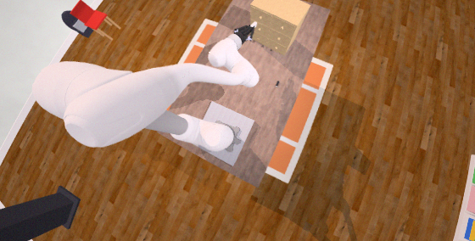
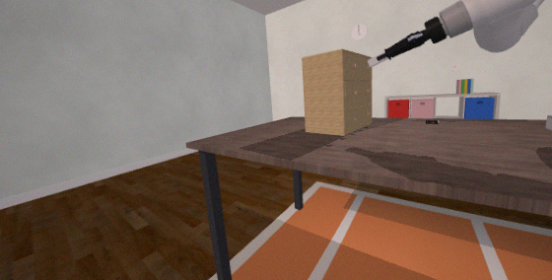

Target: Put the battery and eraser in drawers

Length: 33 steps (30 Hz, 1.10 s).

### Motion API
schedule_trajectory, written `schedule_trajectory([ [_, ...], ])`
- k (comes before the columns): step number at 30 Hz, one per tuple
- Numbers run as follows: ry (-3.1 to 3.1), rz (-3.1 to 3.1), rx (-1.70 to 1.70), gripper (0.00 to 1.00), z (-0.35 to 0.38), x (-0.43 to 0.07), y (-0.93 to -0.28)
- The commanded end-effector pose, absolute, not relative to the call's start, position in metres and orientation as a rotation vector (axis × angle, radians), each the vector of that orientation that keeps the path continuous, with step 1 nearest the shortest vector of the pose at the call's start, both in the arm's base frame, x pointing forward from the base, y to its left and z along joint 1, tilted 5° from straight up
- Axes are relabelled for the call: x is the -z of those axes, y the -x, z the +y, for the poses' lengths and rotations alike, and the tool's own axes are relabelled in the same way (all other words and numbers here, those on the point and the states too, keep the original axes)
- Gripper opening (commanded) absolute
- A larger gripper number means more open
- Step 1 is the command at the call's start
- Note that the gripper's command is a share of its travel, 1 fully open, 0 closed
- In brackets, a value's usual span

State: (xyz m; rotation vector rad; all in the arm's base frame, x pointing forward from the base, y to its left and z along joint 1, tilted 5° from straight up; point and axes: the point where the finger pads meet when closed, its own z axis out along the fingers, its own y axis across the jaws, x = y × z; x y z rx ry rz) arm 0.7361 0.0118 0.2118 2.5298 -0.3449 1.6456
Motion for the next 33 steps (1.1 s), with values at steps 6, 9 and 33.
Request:
schedule_trajectory([
  [6, -2.530, -0.345, -1.646, 0.00, 0.013, -0.213, -0.732],
  [9, -2.530, -0.345, -1.646, 0.00, 0.014, -0.216, -0.726],
  [33, -2.535, -0.346, -1.637, 0.00, 0.024, -0.236, -0.685],
])
